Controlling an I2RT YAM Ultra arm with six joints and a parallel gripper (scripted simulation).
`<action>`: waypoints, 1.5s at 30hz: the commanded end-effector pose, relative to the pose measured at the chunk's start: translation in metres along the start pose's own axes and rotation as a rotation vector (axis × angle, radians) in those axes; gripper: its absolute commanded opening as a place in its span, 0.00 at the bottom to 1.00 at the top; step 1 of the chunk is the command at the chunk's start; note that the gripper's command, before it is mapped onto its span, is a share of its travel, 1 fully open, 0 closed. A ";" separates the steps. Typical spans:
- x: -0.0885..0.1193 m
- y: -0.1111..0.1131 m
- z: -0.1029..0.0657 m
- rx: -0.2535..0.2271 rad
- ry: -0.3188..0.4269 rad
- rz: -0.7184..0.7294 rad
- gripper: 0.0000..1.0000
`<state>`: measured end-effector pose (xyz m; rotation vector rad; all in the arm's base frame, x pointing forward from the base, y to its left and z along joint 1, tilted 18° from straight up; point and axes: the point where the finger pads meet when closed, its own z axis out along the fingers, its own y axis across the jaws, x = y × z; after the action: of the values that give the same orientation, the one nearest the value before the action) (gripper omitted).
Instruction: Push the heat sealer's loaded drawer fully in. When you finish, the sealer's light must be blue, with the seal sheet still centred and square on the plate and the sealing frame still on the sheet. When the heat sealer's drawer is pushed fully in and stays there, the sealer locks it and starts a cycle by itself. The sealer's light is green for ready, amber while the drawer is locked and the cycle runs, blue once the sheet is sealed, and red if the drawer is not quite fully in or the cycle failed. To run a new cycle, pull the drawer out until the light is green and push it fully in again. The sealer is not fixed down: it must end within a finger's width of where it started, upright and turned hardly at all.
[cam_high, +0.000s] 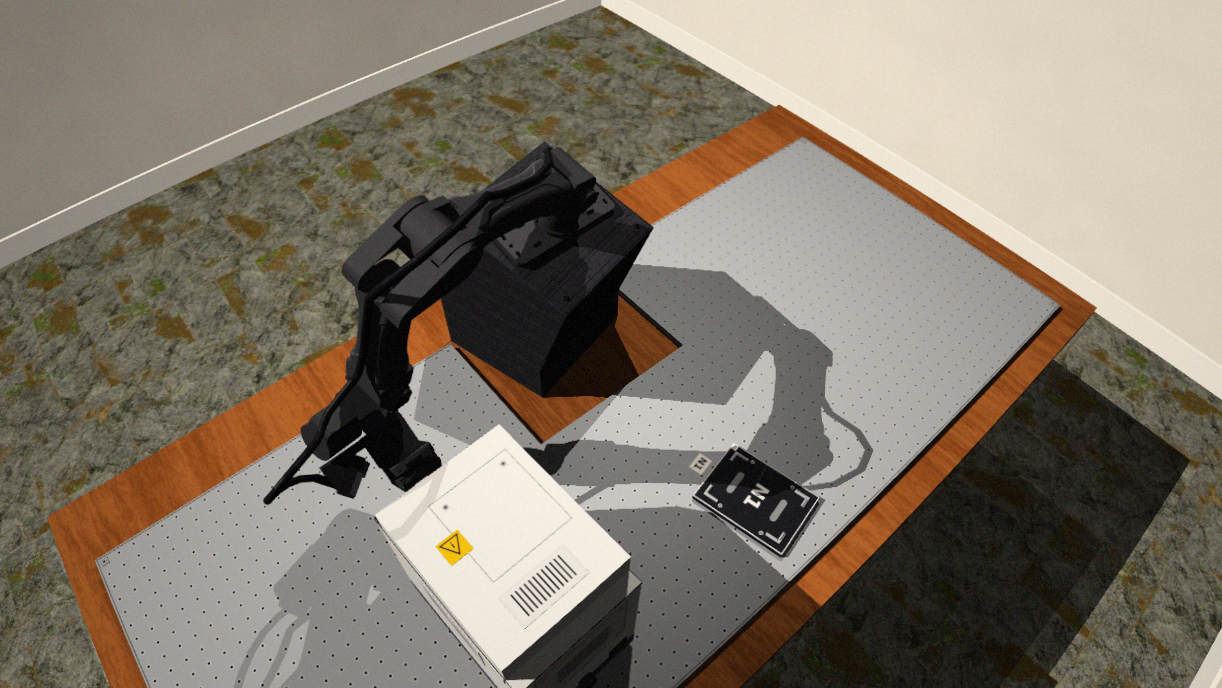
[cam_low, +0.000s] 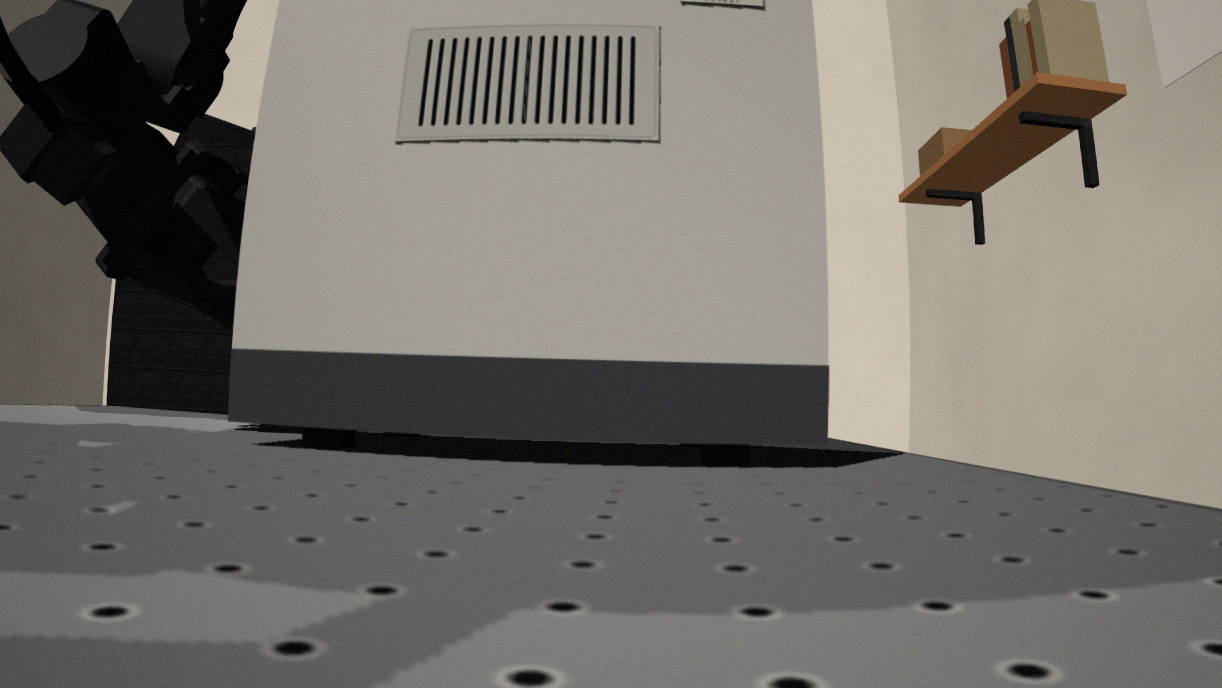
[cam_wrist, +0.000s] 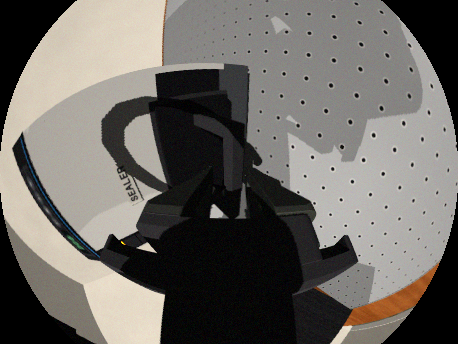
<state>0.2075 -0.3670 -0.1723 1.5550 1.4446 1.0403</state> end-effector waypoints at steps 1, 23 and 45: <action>-0.009 0.000 -0.005 -0.019 -0.010 -0.007 0.30; -0.009 -0.004 -0.009 -0.019 -0.010 -0.007 0.30; -0.012 0.001 -0.010 -0.021 -0.013 -0.020 0.30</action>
<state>0.2014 -0.3681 -0.1750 1.5562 1.4414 1.0385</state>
